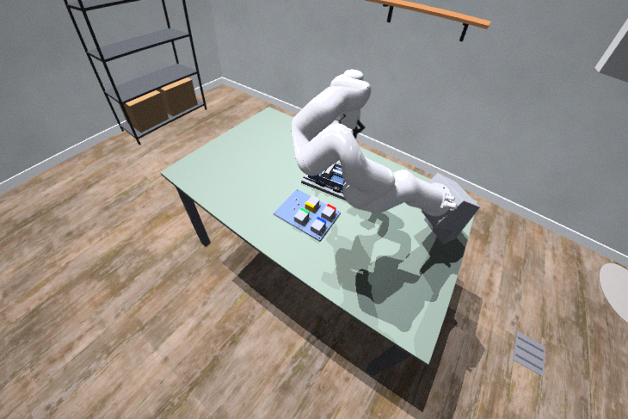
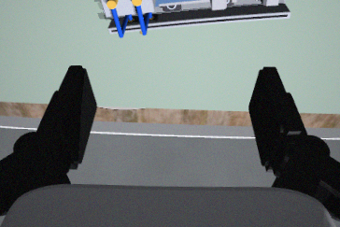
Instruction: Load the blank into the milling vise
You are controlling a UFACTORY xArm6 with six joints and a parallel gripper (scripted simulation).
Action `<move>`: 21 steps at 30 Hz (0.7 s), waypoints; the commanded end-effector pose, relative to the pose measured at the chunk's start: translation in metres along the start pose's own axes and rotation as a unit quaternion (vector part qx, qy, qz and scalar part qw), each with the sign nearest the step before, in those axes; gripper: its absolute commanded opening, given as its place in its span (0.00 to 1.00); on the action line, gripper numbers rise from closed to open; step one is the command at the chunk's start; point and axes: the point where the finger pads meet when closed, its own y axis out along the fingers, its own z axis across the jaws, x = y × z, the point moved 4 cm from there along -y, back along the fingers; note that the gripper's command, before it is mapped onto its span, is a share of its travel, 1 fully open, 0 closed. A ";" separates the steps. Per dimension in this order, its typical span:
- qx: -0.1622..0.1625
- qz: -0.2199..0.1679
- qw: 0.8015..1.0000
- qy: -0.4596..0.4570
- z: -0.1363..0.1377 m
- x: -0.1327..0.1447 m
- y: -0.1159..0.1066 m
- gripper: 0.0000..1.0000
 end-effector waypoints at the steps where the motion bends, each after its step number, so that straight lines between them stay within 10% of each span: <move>1: 0.001 -0.002 1.000 0.000 -0.001 -0.022 0.000 1.00; 21: 0.001 -0.002 1.000 0.000 -0.005 -0.076 0.005 1.00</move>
